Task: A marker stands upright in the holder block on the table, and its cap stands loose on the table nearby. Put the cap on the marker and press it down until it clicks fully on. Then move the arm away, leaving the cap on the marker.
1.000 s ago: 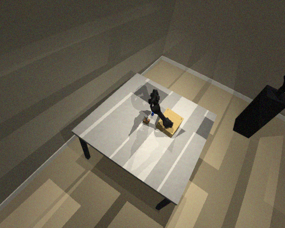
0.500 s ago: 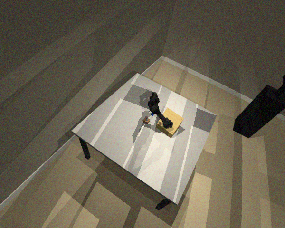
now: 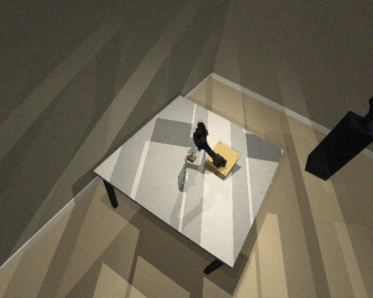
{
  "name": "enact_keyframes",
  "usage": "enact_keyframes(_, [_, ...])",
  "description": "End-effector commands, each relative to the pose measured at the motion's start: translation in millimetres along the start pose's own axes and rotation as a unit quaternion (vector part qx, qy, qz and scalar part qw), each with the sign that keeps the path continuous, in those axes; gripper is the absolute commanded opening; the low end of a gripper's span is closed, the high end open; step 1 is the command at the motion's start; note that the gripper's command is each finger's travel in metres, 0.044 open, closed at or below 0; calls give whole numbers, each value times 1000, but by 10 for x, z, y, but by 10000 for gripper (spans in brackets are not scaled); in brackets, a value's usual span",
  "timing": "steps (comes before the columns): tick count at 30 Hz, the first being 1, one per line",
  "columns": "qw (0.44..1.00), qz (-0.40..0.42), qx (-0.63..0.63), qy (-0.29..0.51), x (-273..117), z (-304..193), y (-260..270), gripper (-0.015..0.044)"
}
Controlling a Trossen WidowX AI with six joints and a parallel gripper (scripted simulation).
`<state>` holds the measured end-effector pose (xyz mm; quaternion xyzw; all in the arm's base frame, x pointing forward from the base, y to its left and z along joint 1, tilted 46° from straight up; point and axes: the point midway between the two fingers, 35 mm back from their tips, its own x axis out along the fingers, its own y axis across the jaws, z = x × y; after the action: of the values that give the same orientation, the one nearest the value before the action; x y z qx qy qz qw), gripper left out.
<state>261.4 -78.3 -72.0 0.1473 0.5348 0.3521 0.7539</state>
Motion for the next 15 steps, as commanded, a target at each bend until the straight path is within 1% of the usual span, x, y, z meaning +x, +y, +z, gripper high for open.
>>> enact_keyframes(1, [1000,7,7,3,103,-28,17,255])
enact_keyframes(15, [1000,8,7,2,327,-33,30,255])
